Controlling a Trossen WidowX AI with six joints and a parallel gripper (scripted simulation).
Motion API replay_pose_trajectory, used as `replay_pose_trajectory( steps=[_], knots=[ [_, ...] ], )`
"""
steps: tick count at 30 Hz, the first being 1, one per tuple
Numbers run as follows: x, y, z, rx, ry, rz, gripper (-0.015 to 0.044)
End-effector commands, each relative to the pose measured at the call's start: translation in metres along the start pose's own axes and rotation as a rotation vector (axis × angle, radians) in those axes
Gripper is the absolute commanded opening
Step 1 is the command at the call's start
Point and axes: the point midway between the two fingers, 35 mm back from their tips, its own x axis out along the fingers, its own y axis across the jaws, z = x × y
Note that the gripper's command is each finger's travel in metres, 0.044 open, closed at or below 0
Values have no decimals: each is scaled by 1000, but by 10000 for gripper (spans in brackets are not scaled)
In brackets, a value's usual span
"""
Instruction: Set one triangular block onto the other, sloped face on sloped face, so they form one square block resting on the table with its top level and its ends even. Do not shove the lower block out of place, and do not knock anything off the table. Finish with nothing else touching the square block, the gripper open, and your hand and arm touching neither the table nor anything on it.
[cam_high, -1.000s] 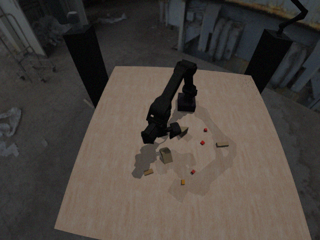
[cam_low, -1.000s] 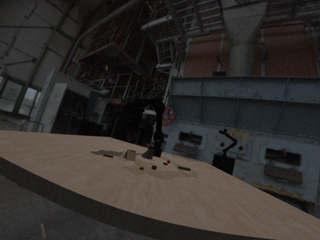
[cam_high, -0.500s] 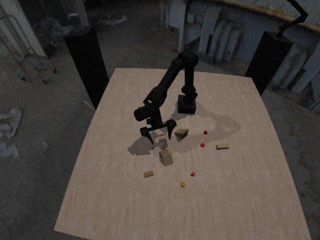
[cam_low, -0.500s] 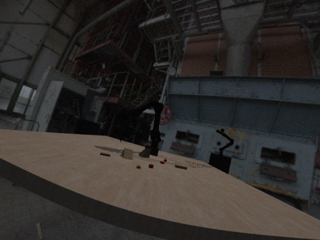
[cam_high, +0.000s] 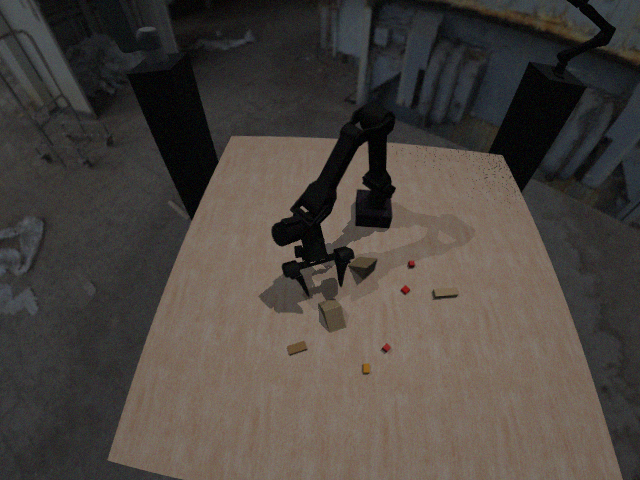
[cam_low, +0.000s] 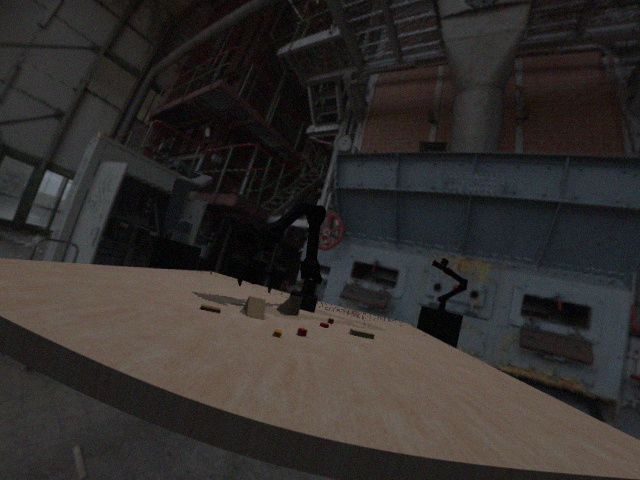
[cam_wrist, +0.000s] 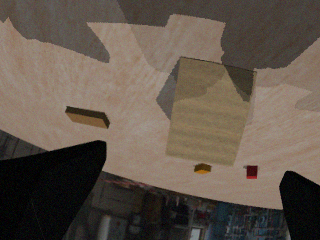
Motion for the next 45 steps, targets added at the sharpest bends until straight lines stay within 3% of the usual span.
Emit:
replay_pose_trajectory(
  steps=[1,6,19,28,33,39,45],
  knots=[
    [35,-2,1,3,-4,-6,440],
    [71,-6,1,5,3,-5,440],
    [72,-6,1,5,3,-5,440],
    [71,-7,1,3,6,-11,204],
    [71,-7,1,3,6,-11,170],
    [68,-6,-4,3,6,-11,13],
    [50,-3,-24,3,6,-10,0]
  ],
)
